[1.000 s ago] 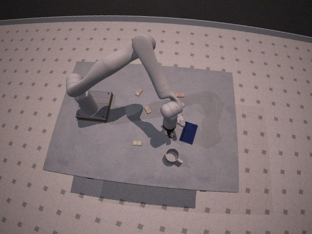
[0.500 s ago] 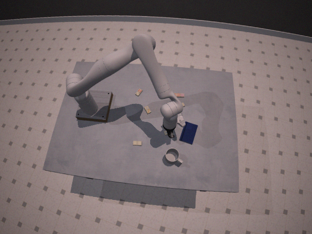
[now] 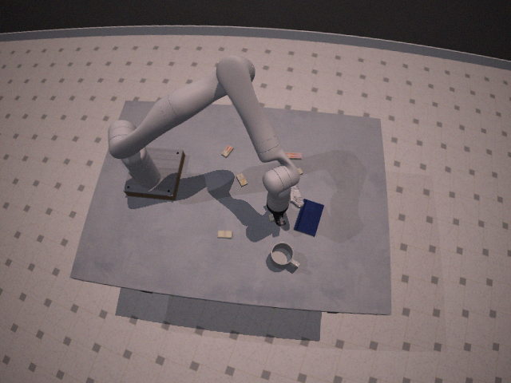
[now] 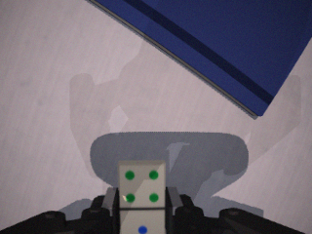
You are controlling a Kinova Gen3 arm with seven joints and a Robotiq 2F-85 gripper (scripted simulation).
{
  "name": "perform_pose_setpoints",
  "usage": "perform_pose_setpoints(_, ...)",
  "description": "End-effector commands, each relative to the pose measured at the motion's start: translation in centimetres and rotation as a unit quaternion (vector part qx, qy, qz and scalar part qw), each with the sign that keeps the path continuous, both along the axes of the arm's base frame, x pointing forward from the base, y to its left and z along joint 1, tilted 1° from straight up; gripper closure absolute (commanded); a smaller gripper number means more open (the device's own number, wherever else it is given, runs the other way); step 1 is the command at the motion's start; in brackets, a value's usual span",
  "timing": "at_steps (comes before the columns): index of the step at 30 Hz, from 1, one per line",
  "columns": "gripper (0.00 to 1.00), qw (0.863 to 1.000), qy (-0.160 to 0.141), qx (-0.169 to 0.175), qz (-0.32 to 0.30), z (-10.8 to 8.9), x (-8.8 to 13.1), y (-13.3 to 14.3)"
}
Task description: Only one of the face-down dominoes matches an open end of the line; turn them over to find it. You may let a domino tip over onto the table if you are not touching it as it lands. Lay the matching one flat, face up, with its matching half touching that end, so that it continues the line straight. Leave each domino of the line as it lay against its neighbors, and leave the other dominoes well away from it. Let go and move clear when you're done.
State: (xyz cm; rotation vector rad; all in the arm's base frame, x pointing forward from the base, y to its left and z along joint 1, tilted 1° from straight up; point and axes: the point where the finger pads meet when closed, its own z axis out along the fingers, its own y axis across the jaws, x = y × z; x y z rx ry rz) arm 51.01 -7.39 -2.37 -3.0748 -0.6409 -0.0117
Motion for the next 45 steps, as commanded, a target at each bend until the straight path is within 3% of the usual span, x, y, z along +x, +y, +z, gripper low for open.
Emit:
perform_pose_setpoints(1,0.71,1.000,-0.001,0.000,0.000,0.1,0.0,0.0)
perform_pose_setpoints(9,0.71,1.000,-0.001,0.000,0.000,0.7,0.0,0.0)
perform_pose_setpoints(12,0.71,1.000,-0.001,0.000,0.000,2.8,0.0,0.0)
perform_pose_setpoints(17,0.71,1.000,-0.001,0.000,0.000,8.0,0.0,0.0)
perform_pose_setpoints(19,0.71,1.000,-0.001,0.000,0.000,8.0,0.0,0.0)
perform_pose_setpoints(24,0.71,1.000,-0.001,0.000,0.000,11.1,0.0,0.0)
perform_pose_setpoints(36,0.71,1.000,0.000,0.000,-0.008,11.4,-0.3,1.5)
perform_pose_setpoints(40,0.71,1.000,0.001,0.000,-0.026,11.4,-0.9,4.8)
perform_pose_setpoints(45,0.71,0.998,0.002,0.000,-0.061,11.3,-2.7,10.9)
